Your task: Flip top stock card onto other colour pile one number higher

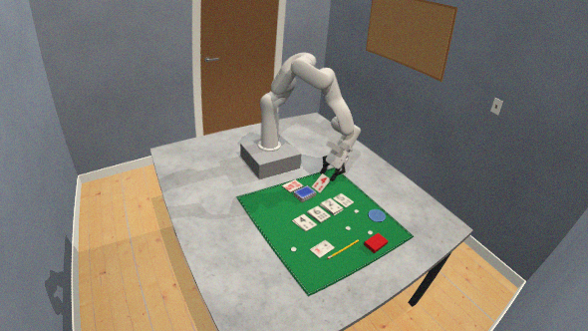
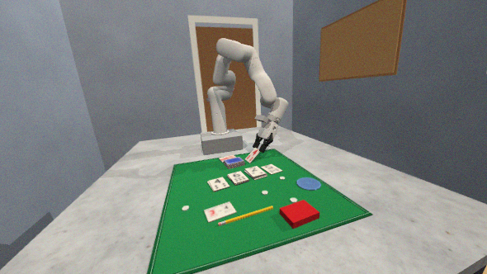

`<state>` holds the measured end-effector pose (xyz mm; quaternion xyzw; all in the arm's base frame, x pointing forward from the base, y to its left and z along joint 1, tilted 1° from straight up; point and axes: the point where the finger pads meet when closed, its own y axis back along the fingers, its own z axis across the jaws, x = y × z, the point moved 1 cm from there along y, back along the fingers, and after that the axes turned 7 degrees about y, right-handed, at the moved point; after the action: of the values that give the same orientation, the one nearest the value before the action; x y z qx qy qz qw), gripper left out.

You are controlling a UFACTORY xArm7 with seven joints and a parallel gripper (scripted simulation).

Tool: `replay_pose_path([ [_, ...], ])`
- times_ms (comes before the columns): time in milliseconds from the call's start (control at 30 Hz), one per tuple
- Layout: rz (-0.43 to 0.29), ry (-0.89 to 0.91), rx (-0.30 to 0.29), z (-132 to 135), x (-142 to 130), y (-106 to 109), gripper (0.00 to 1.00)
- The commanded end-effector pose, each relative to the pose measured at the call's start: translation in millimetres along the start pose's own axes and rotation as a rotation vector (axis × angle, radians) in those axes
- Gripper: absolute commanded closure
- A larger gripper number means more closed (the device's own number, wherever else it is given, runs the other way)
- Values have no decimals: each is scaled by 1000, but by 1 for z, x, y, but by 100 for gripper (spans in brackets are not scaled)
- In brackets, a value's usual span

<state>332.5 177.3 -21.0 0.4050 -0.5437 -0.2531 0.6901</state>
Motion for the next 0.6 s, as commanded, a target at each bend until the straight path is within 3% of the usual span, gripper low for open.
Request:
replay_pose_path([
  [0,-87,3,12,-1,0,-1,26],
  [467,-415,4,52,-1,1,-6,26],
  [567,-435,4,54,-1,1,-7,26],
])
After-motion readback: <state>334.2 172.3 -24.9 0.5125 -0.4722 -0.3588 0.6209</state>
